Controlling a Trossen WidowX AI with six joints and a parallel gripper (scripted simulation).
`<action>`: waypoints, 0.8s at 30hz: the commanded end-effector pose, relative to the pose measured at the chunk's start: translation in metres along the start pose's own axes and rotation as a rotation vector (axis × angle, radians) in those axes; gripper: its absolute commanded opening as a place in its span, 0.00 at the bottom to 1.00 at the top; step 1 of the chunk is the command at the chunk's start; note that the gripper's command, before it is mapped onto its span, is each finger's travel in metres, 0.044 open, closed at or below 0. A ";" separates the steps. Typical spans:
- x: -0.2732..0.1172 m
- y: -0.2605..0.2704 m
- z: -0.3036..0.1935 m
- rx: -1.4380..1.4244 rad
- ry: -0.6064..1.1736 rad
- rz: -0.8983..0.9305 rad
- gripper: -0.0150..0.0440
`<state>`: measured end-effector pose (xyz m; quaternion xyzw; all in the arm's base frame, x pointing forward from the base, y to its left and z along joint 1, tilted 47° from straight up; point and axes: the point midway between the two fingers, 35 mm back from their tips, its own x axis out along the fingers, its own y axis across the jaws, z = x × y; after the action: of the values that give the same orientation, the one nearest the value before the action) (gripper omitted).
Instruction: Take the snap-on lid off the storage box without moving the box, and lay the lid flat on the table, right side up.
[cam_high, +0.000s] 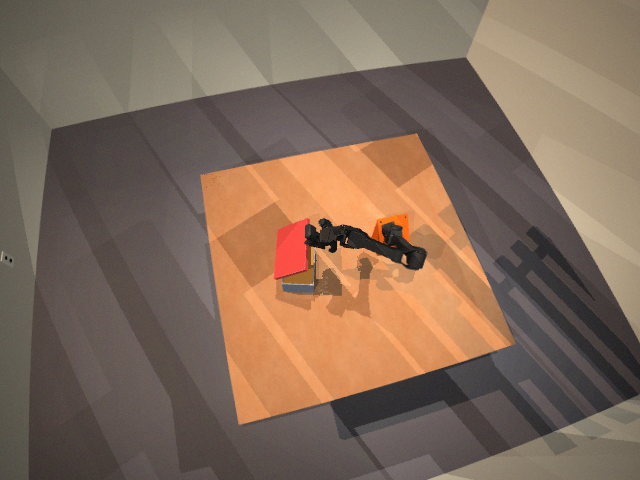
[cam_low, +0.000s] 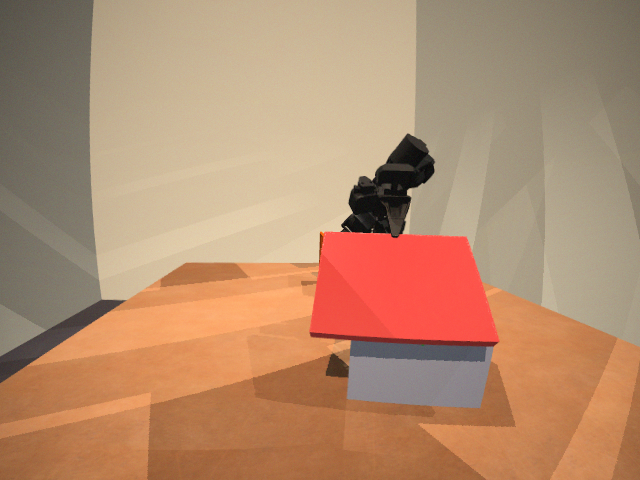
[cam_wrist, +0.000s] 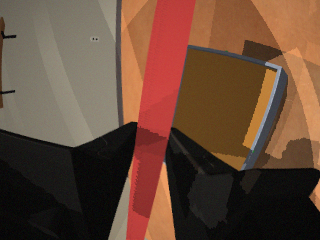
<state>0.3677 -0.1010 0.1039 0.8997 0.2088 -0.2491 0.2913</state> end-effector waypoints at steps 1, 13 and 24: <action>-0.001 -0.001 0.010 -0.002 -0.003 0.001 0.25; -0.003 -0.003 0.034 -0.003 -0.004 0.001 0.25; -0.005 -0.004 0.056 -0.004 -0.005 0.001 0.25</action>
<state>0.3474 -0.1304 0.0705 0.8992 0.2085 -0.2503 0.2921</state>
